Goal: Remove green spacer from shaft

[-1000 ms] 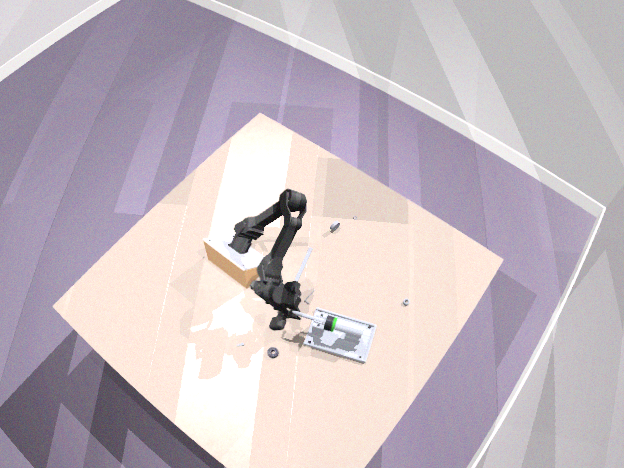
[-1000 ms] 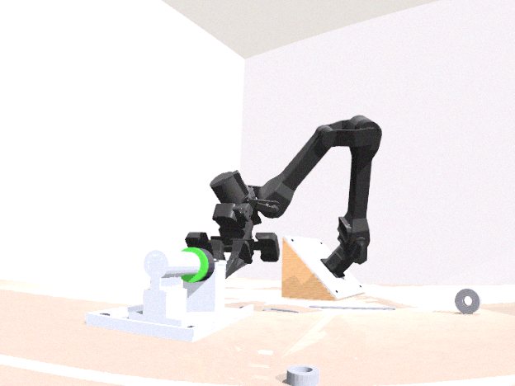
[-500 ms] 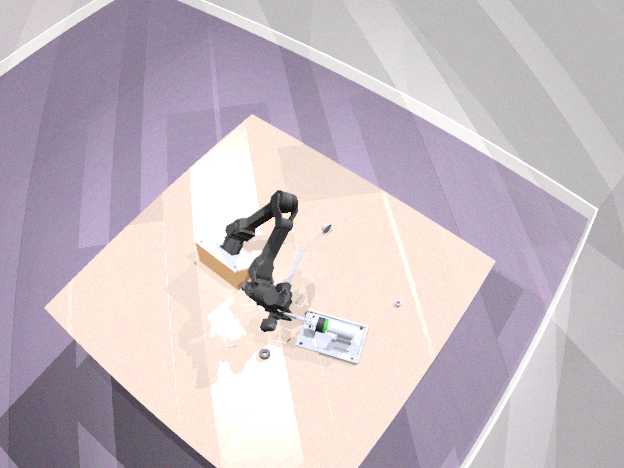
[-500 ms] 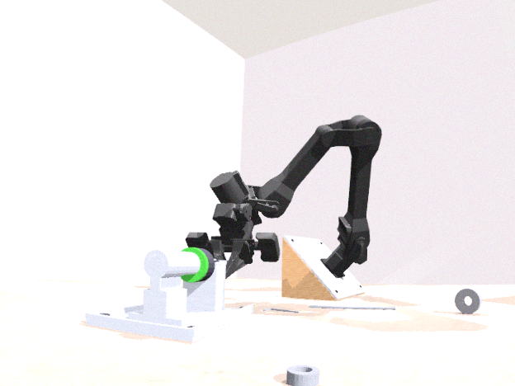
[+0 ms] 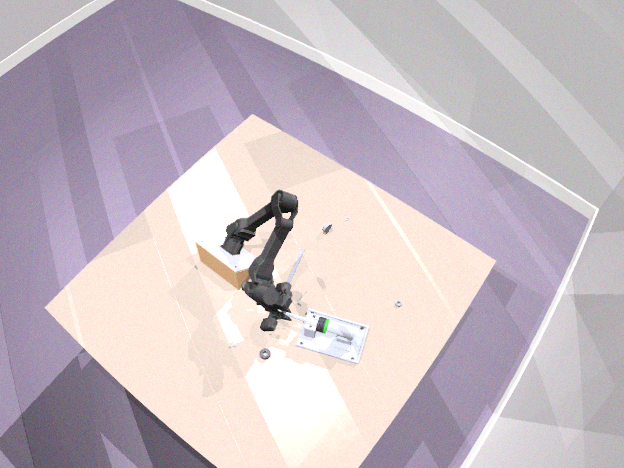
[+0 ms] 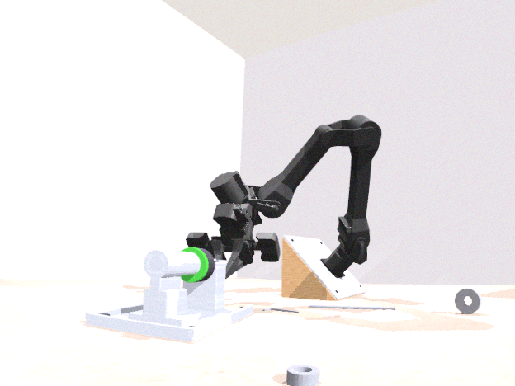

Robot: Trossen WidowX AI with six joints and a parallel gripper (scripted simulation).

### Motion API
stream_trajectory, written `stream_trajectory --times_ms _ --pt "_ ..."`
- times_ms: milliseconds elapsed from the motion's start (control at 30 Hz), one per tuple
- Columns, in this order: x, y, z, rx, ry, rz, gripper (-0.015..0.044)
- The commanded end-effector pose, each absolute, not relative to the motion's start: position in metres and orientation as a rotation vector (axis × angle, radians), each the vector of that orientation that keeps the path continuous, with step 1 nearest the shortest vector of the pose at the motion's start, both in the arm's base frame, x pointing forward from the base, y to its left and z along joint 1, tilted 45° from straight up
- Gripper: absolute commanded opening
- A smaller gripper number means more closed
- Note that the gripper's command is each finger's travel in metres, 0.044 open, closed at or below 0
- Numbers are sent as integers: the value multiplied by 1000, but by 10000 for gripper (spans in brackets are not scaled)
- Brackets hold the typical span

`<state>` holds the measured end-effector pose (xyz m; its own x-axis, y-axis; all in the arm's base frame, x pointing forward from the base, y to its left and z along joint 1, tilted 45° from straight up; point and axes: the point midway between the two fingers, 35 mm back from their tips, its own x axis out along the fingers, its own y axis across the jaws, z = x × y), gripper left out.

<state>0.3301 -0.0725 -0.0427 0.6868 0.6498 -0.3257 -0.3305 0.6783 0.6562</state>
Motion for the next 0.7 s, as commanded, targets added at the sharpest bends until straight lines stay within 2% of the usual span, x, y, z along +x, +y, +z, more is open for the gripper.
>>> stream_trajectory --times_ms 0,667 --pt "329 -72 -42 595 581 589 0" --pt "327 -73 -43 595 581 589 0"
